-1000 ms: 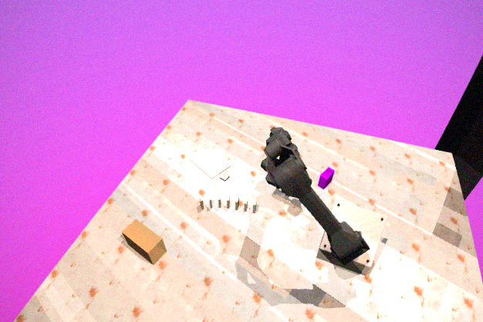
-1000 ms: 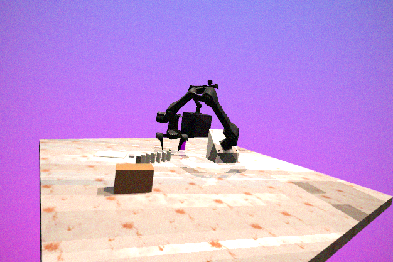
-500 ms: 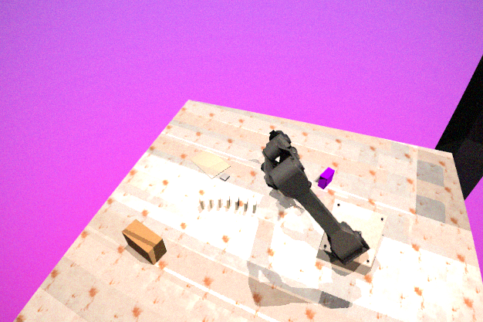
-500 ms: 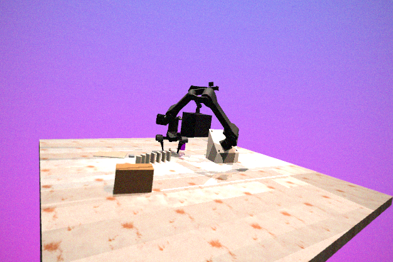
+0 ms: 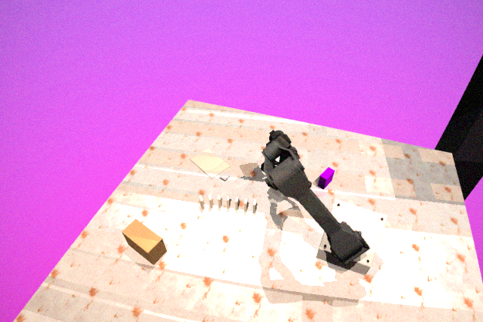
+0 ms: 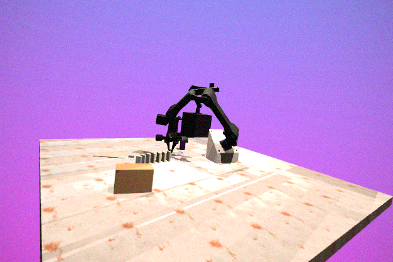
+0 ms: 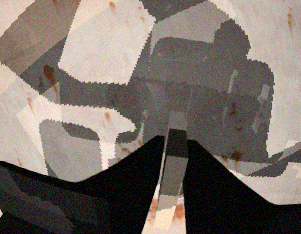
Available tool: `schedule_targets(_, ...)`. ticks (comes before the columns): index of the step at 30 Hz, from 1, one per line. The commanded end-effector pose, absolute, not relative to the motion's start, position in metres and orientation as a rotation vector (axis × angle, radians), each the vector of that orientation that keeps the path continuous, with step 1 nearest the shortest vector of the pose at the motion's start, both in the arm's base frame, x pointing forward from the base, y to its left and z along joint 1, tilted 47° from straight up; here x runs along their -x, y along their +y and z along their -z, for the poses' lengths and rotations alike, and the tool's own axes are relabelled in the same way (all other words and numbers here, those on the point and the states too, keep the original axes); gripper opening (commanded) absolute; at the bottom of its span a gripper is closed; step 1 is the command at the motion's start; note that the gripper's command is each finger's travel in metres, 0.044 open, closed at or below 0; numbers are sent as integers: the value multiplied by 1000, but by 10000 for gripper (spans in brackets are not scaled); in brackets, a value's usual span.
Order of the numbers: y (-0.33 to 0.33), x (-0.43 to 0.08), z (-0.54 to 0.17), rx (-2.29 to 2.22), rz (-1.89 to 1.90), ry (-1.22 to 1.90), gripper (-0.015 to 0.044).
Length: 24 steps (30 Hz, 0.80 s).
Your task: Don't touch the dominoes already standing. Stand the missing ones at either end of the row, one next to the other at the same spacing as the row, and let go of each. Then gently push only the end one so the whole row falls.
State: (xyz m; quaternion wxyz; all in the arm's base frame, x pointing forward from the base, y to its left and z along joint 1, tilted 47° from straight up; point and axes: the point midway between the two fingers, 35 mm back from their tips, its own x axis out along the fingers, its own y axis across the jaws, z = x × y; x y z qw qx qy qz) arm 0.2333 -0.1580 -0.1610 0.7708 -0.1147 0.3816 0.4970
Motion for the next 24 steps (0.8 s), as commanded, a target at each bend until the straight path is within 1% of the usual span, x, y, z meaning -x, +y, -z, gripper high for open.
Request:
schedule_targets(1, -158, -234, 161, 244, -1074, 825, 24)
schedule_targets(7, -163, -232, 156, 244, -1074, 825, 24)
schedule_targets(19, -261, -207, 59, 246, -1073, 831, 24)
schedule_targets(24, -267, -206, 53, 246, -1073, 832, 24)
